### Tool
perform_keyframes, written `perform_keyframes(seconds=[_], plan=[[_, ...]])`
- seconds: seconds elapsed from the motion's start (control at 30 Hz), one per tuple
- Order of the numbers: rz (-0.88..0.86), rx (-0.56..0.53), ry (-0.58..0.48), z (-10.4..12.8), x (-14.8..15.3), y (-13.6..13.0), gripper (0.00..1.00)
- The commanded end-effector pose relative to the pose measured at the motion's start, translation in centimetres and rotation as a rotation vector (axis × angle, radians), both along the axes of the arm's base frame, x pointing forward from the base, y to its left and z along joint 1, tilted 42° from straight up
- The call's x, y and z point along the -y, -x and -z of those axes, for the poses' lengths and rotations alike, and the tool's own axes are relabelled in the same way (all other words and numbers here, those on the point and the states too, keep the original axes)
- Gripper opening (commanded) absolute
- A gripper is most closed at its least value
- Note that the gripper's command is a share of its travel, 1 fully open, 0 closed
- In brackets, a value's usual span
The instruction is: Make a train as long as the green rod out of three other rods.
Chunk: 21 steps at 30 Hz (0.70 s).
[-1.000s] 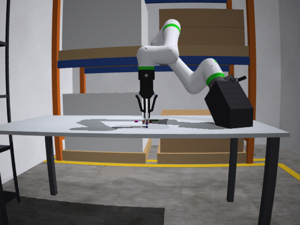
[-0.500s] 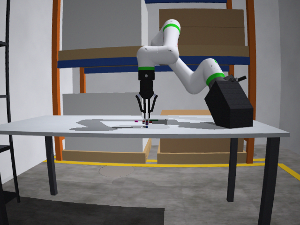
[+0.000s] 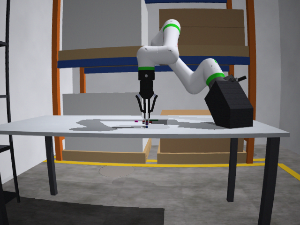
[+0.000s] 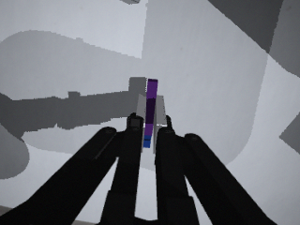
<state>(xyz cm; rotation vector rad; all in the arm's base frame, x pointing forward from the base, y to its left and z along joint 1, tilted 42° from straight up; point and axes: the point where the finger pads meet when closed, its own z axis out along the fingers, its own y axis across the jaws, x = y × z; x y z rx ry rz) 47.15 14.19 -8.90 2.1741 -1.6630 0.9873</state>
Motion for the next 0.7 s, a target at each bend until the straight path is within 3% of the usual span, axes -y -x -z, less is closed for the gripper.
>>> perform_keyframes(seconds=[0.0, 0.67], plan=[[0.0, 0.0, 0.0, 0.0, -0.03, 0.0, 0.03], [0.0, 0.0, 0.0, 0.44, 0.31, -0.22, 0.03]])
